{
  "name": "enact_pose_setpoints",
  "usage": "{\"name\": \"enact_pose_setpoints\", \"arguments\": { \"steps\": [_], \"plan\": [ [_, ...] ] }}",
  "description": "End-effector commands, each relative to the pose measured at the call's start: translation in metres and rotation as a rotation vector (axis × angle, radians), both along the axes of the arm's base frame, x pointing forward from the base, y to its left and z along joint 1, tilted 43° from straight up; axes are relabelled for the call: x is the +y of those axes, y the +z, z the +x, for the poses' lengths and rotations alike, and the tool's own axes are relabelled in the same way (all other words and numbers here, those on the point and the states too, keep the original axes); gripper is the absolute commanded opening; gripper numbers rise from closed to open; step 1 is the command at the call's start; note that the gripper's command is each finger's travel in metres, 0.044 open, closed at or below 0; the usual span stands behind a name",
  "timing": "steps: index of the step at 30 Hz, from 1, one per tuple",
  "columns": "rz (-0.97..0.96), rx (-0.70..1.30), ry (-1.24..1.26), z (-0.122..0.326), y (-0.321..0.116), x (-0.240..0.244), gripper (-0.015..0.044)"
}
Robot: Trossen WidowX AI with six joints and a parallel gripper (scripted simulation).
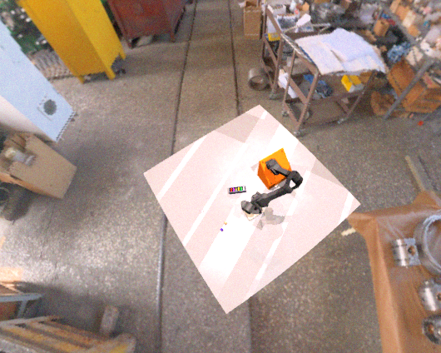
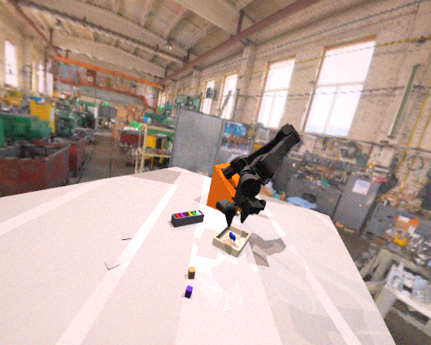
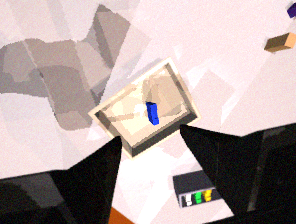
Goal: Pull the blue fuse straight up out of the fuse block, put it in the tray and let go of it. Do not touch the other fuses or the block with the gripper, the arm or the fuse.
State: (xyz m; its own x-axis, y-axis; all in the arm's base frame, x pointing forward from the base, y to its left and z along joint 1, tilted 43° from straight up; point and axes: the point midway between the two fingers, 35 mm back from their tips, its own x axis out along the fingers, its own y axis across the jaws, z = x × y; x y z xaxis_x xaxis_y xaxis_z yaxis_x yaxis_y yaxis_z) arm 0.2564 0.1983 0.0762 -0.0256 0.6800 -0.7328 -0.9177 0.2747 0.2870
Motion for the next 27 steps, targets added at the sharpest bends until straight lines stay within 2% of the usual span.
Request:
{"name": "enact_pose_setpoints", "arguments": {
  "steps": [1, 27],
  "plan": [
    [0.009, -0.018, -0.005, 0.0036, 0.0175, -0.0124, 0.033],
    [0.004, -0.014, -0.009, 0.0033, 0.0155, -0.0123, 0.033]
  ]
}}
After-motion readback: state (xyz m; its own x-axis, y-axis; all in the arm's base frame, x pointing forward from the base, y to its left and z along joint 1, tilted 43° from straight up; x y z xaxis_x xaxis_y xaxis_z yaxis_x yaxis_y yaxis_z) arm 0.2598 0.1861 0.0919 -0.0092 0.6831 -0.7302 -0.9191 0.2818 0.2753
